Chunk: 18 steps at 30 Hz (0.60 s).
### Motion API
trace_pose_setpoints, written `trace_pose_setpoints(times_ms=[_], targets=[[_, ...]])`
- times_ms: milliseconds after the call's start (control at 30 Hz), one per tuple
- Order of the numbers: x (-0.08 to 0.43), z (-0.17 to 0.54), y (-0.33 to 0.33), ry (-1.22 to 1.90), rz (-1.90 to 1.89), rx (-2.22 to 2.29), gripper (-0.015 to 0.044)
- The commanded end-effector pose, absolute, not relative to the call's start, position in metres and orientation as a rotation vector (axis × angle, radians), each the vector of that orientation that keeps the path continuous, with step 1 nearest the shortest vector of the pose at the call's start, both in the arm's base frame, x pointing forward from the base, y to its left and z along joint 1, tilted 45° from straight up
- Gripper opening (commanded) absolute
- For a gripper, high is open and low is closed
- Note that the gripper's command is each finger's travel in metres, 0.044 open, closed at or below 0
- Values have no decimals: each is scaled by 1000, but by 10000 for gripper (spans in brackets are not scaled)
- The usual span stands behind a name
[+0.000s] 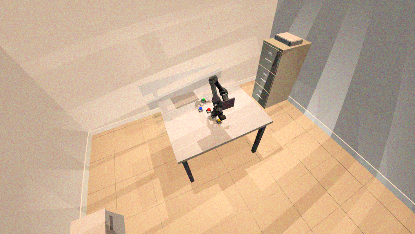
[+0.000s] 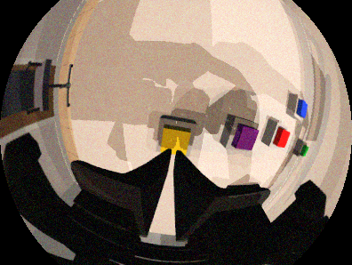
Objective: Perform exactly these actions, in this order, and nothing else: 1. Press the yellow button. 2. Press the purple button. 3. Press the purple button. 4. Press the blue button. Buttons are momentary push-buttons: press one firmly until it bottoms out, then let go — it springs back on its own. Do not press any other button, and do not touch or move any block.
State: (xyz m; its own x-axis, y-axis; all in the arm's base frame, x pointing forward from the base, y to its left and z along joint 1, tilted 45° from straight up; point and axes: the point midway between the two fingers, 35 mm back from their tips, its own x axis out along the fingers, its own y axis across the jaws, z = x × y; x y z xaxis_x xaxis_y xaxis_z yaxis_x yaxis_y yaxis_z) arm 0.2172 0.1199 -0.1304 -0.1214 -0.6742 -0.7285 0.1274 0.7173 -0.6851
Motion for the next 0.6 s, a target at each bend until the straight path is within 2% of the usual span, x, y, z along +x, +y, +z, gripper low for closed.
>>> trace_pose_setpoints(times_ms=[0,567], targets=[[217,-135,116,1550,-723,-468,20],[214,-154,97,1549,-725,-468,20]])
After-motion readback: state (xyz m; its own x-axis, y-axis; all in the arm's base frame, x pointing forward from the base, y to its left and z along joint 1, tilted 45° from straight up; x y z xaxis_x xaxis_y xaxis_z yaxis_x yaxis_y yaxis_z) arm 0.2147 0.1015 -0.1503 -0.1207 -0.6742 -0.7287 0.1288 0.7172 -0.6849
